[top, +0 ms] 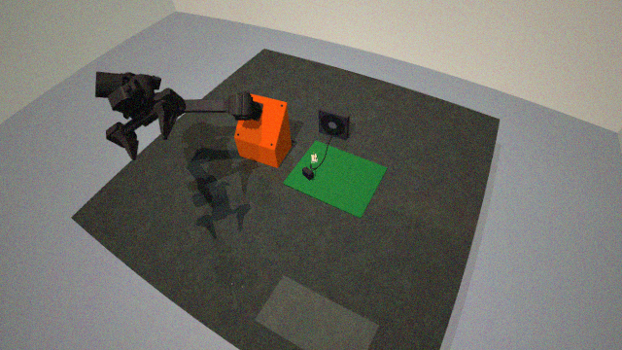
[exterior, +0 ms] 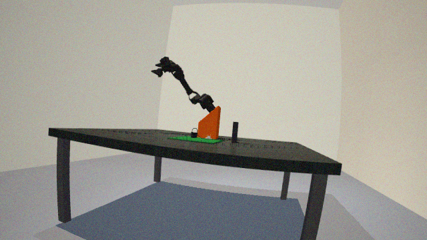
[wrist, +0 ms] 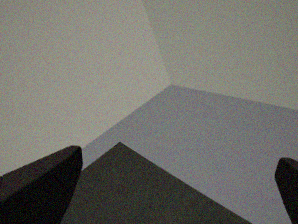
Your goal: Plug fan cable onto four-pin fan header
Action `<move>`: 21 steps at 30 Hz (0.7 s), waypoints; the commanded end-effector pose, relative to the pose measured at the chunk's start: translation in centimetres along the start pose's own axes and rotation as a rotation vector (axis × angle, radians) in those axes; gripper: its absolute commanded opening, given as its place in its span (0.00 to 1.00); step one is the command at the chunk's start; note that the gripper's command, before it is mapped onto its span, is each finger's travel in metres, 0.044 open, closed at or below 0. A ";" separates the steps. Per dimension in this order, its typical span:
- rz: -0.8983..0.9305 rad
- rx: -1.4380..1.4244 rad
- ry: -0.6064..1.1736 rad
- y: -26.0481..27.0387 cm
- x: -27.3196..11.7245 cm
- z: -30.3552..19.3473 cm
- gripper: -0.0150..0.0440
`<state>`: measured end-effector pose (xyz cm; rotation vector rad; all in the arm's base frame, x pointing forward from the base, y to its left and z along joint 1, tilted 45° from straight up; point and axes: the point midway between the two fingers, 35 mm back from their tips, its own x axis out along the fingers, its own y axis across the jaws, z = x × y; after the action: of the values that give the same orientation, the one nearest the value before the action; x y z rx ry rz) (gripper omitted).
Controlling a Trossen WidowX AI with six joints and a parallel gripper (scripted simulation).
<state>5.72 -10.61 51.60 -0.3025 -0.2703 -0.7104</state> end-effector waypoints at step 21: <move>0.267 -0.272 0.843 25.5 6.8 -23.8 1.00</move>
<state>29.56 -5.01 32.91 -0.2938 0.4877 -0.5397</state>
